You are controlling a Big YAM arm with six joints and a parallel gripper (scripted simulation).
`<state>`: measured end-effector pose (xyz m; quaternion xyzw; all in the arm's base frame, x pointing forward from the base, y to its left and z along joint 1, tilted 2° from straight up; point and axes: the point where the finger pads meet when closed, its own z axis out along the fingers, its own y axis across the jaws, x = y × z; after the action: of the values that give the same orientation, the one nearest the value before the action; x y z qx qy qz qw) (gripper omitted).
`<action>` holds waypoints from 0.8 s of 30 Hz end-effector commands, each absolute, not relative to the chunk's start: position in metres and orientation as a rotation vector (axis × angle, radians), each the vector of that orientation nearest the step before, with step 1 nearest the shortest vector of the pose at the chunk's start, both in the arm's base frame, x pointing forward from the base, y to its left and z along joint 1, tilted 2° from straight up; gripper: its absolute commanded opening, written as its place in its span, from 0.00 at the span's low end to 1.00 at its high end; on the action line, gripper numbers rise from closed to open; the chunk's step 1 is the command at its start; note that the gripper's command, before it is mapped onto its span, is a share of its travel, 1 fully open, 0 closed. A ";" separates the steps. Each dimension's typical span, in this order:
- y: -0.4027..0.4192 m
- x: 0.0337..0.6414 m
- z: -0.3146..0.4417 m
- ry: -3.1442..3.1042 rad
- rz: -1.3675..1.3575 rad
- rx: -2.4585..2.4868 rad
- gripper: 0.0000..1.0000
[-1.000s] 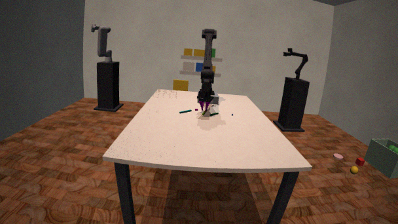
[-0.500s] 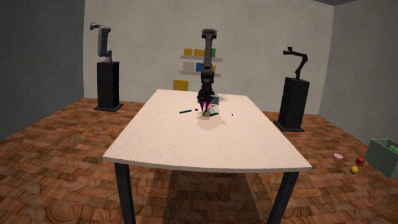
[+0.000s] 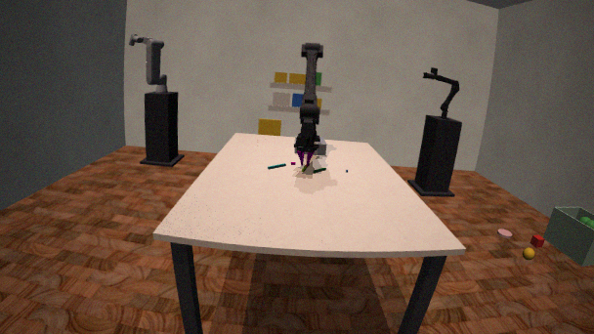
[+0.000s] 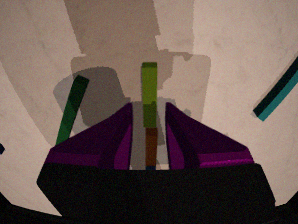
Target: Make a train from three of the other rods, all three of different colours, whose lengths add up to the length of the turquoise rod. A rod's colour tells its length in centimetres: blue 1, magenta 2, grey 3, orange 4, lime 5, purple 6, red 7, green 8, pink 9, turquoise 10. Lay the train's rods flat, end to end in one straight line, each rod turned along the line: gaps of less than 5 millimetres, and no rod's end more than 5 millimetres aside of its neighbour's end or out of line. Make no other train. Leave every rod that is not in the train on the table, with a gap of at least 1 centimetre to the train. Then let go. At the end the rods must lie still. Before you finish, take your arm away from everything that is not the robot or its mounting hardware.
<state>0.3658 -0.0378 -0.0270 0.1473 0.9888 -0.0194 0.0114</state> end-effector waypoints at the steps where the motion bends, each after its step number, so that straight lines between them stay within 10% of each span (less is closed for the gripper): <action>1: -0.043 0.367 -0.024 3.064 -0.060 0.461 0.23; 24: -0.043 0.369 -0.020 3.053 -0.059 0.460 0.23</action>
<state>0.3610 -0.0374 -0.0295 0.1472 0.9889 -0.0197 0.0072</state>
